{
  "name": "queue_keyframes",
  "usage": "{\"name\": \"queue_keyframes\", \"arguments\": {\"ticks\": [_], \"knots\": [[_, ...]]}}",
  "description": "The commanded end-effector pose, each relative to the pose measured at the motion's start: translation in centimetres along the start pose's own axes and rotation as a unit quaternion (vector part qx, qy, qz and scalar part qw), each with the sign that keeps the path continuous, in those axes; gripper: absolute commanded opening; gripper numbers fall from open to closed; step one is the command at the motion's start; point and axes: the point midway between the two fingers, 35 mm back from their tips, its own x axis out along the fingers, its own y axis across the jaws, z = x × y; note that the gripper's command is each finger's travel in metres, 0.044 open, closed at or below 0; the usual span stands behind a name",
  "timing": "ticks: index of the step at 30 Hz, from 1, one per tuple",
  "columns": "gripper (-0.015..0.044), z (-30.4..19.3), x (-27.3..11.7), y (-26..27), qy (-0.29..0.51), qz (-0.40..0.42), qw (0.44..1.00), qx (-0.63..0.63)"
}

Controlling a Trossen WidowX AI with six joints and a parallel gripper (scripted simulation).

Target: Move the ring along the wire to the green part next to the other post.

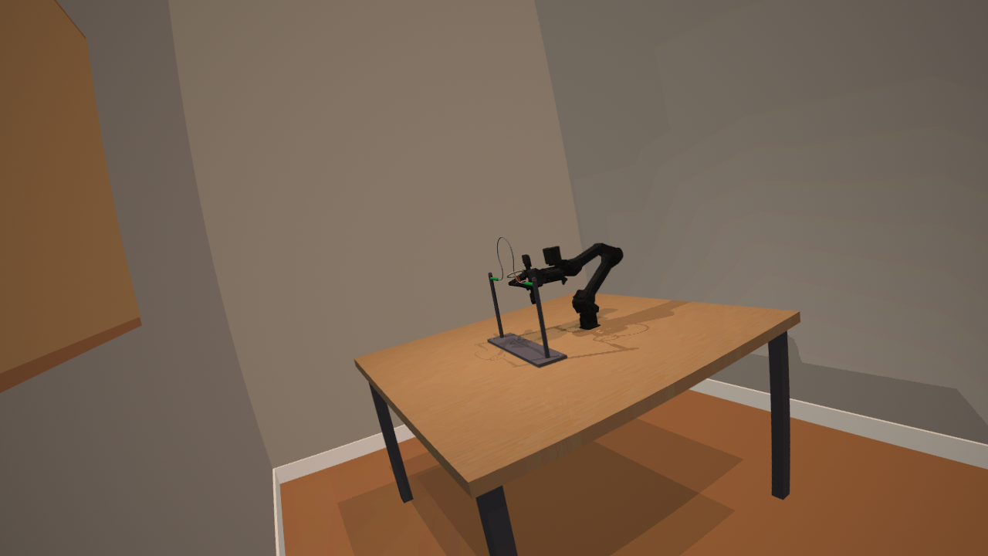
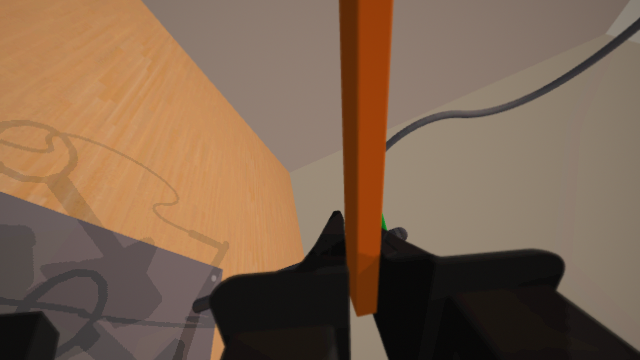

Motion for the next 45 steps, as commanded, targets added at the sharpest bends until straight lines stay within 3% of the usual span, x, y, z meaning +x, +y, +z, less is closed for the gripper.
{"name": "queue_keyframes", "arguments": {"ticks": [1,25,45], "knots": [[-0.015,0.0,0.1,1.7,-0.002,0.024,0.999,0.035],[-0.015,1.5,-1.5,7.7,0.021,0.11,0.972,0.205],[-0.015,5.8,-4.5,13.2,0.047,0.204,0.895,0.394]]}}
